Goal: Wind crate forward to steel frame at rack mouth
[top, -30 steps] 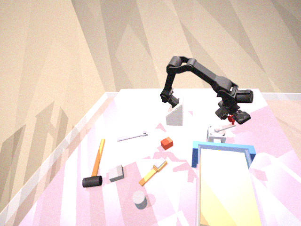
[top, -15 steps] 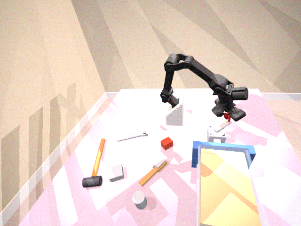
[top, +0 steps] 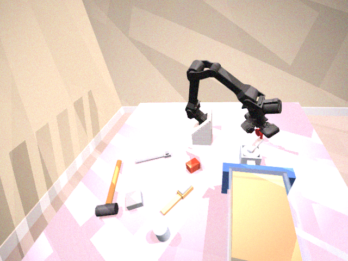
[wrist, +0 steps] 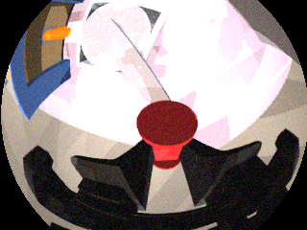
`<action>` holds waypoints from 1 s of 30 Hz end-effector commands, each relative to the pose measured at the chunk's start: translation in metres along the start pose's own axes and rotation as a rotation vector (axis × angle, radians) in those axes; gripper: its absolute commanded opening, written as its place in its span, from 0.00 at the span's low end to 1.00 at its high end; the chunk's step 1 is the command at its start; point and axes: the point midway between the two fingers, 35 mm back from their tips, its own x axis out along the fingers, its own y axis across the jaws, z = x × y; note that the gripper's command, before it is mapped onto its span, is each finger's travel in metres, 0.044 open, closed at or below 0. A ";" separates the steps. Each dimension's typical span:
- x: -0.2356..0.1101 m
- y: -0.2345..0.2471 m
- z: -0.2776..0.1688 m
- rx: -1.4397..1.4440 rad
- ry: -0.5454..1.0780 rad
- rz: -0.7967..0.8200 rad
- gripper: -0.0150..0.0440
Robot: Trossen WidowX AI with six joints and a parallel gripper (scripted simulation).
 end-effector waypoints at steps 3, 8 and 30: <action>-0.002 -0.016 0.012 0.003 -0.021 -0.024 0.25; -0.005 -0.022 0.017 0.003 -0.022 -0.024 0.25; -0.017 -0.041 0.041 0.003 -0.024 -0.026 0.25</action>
